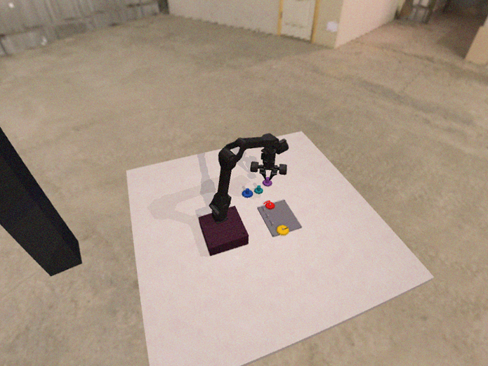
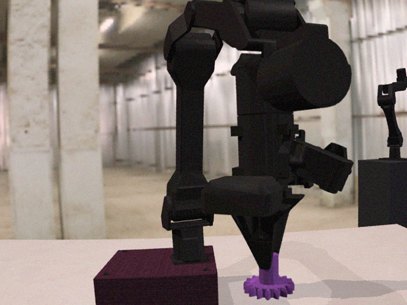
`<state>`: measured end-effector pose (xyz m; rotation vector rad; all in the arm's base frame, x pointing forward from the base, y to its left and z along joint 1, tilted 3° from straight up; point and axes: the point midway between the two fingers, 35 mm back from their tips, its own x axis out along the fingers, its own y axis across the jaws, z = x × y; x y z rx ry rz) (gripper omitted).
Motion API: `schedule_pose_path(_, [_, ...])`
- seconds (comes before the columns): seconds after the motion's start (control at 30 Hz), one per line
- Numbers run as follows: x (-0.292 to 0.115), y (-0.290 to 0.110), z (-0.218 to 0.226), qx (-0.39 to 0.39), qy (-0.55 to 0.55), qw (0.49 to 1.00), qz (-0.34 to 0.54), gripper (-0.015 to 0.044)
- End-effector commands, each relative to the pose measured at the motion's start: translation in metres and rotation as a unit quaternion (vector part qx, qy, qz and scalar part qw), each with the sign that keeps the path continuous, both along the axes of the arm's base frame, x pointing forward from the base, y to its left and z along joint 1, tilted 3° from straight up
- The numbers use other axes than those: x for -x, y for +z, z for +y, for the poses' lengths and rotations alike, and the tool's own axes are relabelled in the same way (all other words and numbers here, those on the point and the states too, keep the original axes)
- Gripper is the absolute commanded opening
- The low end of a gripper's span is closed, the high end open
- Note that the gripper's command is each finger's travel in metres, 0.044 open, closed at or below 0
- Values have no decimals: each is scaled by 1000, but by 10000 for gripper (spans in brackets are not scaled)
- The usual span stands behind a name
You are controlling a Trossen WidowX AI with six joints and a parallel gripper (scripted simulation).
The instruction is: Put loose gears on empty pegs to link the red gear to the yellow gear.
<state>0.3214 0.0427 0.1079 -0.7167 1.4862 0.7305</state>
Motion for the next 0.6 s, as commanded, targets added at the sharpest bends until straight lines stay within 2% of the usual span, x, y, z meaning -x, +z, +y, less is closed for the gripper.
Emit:
schedule_pose_path(0.0, [2, -3, -6, 1, 1, 1000, -3, 0])
schedule_pose_path(0.57, [15, -22, -27, 2, 1, 1000, -3, 0])
